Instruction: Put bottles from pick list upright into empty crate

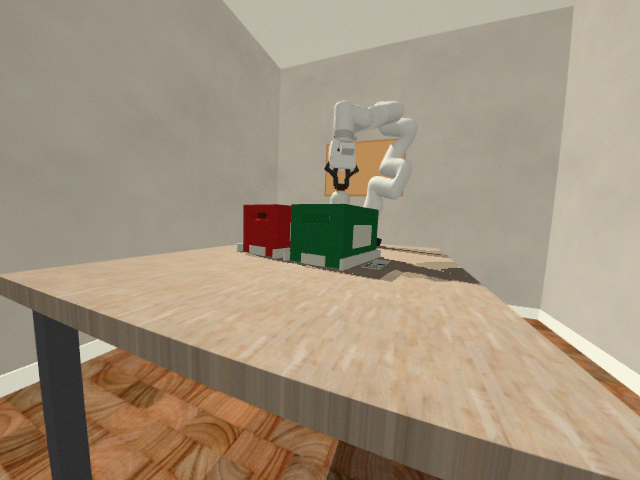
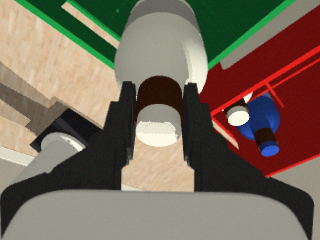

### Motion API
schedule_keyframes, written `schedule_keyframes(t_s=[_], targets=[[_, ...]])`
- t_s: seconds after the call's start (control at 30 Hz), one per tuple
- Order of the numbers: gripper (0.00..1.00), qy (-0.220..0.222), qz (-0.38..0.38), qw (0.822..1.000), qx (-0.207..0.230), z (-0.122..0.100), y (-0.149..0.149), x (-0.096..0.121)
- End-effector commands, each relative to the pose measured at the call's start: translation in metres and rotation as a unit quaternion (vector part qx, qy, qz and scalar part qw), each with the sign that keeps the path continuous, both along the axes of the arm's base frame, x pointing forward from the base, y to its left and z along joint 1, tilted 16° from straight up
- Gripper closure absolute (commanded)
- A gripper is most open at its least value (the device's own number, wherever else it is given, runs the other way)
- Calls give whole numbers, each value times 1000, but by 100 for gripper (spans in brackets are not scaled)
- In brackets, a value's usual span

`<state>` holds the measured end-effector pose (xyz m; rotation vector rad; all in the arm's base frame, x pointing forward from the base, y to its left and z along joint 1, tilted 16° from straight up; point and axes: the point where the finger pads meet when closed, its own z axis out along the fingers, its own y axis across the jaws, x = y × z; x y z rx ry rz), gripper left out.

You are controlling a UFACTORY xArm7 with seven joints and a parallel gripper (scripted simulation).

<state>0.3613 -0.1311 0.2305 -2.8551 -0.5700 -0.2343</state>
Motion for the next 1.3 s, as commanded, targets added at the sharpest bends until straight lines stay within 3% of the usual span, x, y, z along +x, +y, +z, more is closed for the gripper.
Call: schedule_keyframes(t_s=[0.0,1.27], targets=[[100,-2,-1,1000,-1,-3,0,1],[100,-2,-1,1000,-1,-34,8,5]])
